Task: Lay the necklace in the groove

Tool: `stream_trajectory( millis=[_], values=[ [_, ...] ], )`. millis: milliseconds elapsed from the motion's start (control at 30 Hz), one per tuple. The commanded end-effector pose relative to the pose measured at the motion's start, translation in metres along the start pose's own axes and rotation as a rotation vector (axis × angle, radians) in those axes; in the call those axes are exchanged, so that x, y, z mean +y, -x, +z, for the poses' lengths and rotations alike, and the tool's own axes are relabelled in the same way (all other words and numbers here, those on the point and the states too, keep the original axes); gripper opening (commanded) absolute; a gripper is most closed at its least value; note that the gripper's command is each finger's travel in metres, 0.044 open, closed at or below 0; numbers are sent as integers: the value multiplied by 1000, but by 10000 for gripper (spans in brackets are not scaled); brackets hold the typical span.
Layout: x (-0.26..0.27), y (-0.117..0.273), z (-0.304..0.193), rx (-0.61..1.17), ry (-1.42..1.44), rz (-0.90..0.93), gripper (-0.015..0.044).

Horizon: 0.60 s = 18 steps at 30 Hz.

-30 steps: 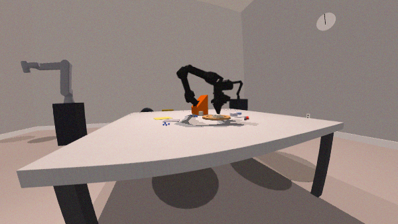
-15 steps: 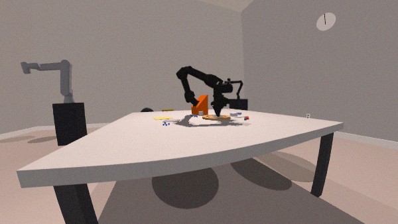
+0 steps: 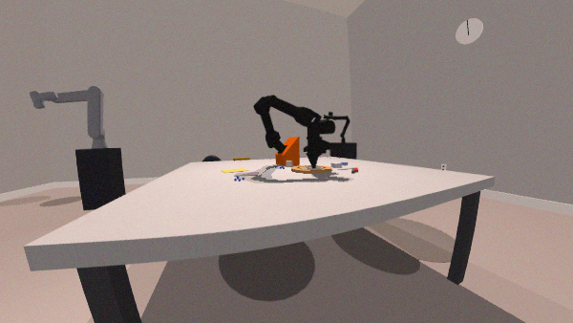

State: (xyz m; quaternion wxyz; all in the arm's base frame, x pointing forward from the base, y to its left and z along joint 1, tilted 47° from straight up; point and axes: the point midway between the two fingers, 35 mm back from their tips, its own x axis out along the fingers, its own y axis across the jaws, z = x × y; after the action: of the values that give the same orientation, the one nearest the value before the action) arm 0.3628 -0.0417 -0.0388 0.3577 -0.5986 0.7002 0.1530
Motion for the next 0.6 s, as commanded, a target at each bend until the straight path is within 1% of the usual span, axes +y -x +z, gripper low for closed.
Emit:
stream_trajectory(
  millis=[0, 133, 300, 567],
  values=[
    [0, 0, 0, 0, -1, 0, 0],
    [0, 2, 0, 0, 0, 0, 0],
    [1, 14, -1, 4, 4, 1, 0],
    [8, 15, -9, 5, 5, 2, 0]
  ],
)
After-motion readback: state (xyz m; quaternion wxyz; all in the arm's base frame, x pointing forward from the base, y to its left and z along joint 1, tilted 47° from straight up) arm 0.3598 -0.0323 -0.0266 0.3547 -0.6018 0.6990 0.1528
